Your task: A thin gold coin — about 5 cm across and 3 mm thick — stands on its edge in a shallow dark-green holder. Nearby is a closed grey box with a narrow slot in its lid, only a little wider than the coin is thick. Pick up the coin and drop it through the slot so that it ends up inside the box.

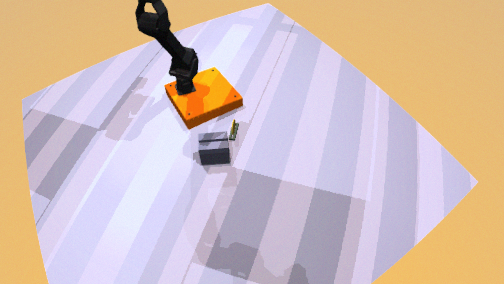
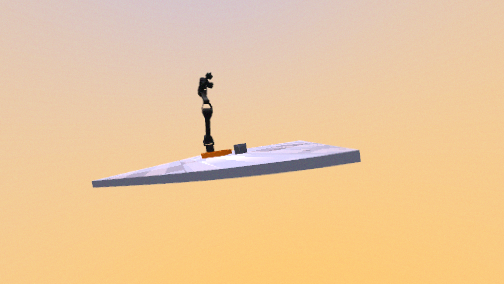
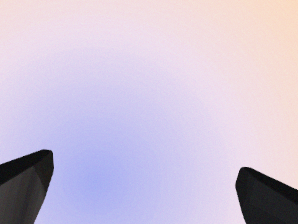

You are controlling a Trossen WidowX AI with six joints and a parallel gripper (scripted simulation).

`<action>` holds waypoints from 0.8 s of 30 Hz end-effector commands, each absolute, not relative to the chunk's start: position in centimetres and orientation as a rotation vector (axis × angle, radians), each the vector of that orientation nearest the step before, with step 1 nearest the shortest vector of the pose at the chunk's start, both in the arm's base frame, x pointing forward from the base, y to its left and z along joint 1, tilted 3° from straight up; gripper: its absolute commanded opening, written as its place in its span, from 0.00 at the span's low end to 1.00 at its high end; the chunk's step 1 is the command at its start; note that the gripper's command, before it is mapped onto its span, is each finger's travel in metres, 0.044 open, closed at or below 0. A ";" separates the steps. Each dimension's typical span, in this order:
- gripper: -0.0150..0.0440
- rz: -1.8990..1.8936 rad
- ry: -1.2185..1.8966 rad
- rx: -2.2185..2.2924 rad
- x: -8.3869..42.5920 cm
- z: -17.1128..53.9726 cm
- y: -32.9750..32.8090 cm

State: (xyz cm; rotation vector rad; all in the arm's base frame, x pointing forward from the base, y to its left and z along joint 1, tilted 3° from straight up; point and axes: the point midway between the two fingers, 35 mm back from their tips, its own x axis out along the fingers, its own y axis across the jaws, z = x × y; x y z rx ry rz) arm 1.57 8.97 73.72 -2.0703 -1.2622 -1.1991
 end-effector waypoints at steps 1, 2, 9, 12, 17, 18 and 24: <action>0.89 -1.205 -1.262 -2.074 1.5 73.7 9.0; 0.84 -1.221 -1.263 -2.086 1.3 73.6 9.3; 0.53 -1.588 -1.273 -2.347 -1.8 71.1 14.6; 0.53 -1.751 -1.295 -2.457 -2.6 69.4 17.7; 0.53 -2.032 -1.373 -2.652 -2.5 65.1 23.7; 0.53 -2.084 -1.395 -2.690 -2.3 64.1 24.9; 0.53 -2.309 -1.556 -2.902 1.2 57.9 30.0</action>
